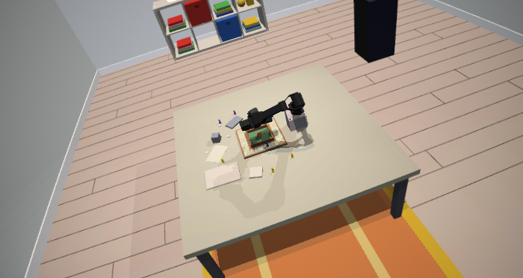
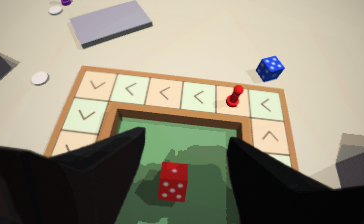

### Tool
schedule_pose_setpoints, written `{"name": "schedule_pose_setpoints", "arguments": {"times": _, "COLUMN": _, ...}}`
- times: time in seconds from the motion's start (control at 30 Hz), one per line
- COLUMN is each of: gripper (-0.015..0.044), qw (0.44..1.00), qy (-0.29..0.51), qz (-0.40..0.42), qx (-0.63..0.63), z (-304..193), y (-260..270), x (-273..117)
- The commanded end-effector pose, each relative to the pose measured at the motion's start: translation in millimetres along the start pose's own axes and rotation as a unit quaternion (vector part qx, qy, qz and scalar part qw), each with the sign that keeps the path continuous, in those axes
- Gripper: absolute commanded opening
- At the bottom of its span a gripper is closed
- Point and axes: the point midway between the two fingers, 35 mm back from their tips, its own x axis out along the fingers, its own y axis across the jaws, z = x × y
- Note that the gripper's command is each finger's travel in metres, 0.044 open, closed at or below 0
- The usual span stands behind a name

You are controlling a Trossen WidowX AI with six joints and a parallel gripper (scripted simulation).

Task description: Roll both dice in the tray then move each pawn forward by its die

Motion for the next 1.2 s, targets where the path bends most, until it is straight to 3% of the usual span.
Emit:
{"name": "schedule_pose_setpoints", "arguments": {"times": 0.0, "gripper": 0.0315, "qw": 1.000, "qy": -0.003, "qz": 0.010, "qx": 0.004, "z": 23.6, "y": 2.1, "x": -21.9}}
{"name": "schedule_pose_setpoints", "arguments": {"times": 0.17, "gripper": 0.0440, "qw": 1.000, "qy": -0.004, "qz": 0.010, "qx": 0.004, "z": 26.0, "y": 1.9, "x": -24.0}}
{"name": "schedule_pose_setpoints", "arguments": {"times": 0.23, "gripper": 0.0440, "qw": 1.000, "qy": 0.029, "qz": -0.004, "qx": -0.002, "z": 23.4, "y": 0.6, "x": -16.3}}
{"name": "schedule_pose_setpoints", "arguments": {"times": 0.37, "gripper": 0.0440, "qw": 0.972, "qy": 0.232, "qz": -0.034, "qx": -0.019, "z": 9.6, "y": -3.1, "x": 15.8}}
{"name": "schedule_pose_setpoints", "arguments": {"times": 0.5, "gripper": 0.0440, "qw": 0.916, "qy": 0.400, "qz": 0.007, "qx": -0.002, "z": 5.6, "y": 2.6, "x": 27.6}}
{"name": "schedule_pose_setpoints", "arguments": {"times": 0.63, "gripper": 0.0440, "qw": 0.913, "qy": 0.408, "qz": 0.011, "qx": 0.000, "z": 5.8, "y": 3.1, "x": 27.9}}
{"name": "schedule_pose_setpoints", "arguments": {"times": 0.7, "gripper": 0.0440, "qw": 0.930, "qy": 0.367, "qz": -0.009, "qx": -0.004, "z": 6.9, "y": -0.6, "x": 27.9}}
{"name": "schedule_pose_setpoints", "arguments": {"times": 0.77, "gripper": 0.0387, "qw": 0.930, "qy": 0.366, "qz": 0.001, "qx": -0.027, "z": 11.1, "y": -1.9, "x": 32.3}}
{"name": "schedule_pose_setpoints", "arguments": {"times": 0.9, "gripper": 0.0282, "qw": 0.918, "qy": 0.360, "qz": 0.053, "qx": -0.156, "z": 34.4, "y": -12.0, "x": 57.7}}
{"name": "schedule_pose_setpoints", "arguments": {"times": 1.17, "gripper": 0.0275, "qw": 0.832, "qy": 0.331, "qz": 0.159, "qx": -0.415, "z": 74.1, "y": -43.8, "x": 108.2}}
